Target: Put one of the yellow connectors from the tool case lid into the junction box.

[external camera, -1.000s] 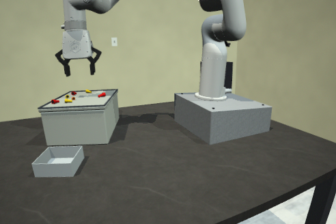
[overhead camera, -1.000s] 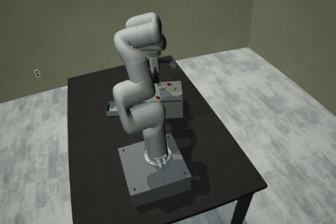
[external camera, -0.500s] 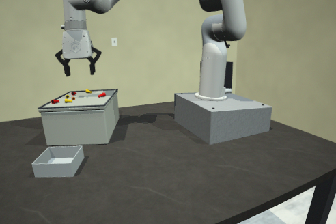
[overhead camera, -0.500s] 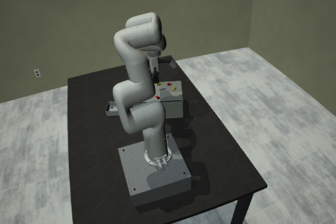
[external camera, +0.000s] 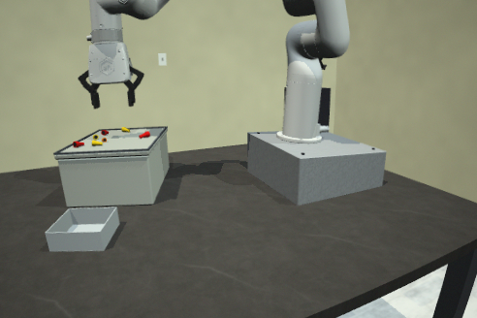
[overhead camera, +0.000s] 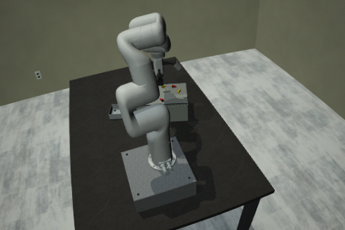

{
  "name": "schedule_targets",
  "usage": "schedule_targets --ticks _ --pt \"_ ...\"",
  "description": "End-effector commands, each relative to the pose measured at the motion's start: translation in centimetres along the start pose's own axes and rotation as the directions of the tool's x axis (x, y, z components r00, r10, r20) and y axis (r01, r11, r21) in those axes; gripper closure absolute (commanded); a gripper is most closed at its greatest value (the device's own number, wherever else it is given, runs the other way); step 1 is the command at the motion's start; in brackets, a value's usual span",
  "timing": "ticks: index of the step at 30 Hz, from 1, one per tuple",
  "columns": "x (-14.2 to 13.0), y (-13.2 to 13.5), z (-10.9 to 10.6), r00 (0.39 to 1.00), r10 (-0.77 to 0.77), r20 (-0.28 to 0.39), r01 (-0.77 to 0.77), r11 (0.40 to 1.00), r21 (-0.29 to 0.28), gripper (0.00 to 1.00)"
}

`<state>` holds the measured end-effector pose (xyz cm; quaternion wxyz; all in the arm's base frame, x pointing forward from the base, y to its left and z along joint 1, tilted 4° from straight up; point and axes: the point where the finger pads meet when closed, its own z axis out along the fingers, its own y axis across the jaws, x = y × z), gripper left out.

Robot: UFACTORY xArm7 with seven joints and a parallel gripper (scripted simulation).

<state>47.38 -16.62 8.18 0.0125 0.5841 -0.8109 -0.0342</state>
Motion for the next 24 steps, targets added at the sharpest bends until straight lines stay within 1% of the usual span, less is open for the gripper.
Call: schedule_targets --ticks 1,18,24 --pt "0.01 -0.14 -0.19 1.0 0.0 0.0 0.0 1.0 0.005 0.0" --pt "-0.01 -0.16 -0.19 1.0 0.0 0.0 0.0 1.0 0.005 0.0" --pt "-0.92 -0.97 -0.05 1.0 -0.014 -0.002 0.014 1.0 0.005 0.0"
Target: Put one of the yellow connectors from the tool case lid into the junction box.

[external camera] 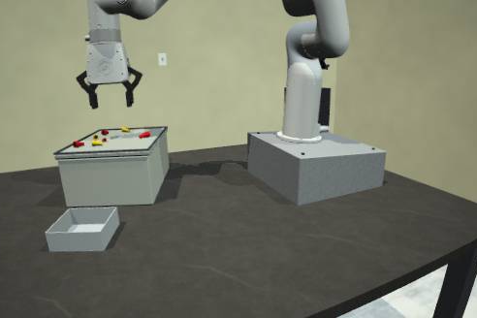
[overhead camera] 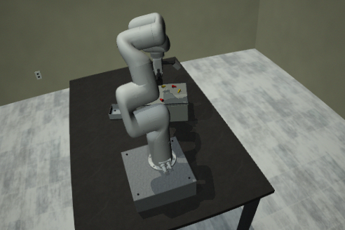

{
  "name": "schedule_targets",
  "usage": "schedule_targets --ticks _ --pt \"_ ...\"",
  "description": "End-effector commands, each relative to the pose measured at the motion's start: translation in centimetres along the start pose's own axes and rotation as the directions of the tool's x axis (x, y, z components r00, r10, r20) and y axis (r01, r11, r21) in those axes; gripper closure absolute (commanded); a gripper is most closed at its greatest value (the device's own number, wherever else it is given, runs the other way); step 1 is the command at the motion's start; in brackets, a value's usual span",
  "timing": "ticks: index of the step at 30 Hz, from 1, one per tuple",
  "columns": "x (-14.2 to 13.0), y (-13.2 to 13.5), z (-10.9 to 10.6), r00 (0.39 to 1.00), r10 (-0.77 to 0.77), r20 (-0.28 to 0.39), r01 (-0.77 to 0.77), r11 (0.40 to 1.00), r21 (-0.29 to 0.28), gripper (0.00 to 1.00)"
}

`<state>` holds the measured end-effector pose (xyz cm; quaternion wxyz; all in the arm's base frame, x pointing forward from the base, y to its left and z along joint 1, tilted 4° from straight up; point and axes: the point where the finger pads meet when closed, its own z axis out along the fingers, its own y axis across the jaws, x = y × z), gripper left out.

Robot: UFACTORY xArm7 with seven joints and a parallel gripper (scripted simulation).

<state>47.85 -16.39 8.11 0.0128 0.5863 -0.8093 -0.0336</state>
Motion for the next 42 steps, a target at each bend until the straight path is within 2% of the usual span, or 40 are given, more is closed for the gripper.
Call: schedule_targets --ticks 1,5,7,14,19,42 --pt "-0.9 -0.9 0.0 1.0 -0.014 -0.002 0.014 1.0 0.005 0.0" --pt "-2.6 -2.2 0.3 0.999 -0.039 -0.004 0.04 0.999 0.005 0.0" --pt "-2.6 -2.2 0.3 0.999 -0.039 -0.004 0.04 0.999 0.005 0.0" --pt "-6.3 -4.5 1.2 0.996 -0.09 -0.003 0.09 0.996 0.005 0.0" --pt "-7.9 -5.4 1.6 0.994 -0.111 0.0 0.111 0.994 0.004 0.0" --pt "-8.3 -5.5 1.7 0.993 -0.115 0.0 0.115 0.993 0.004 0.0"
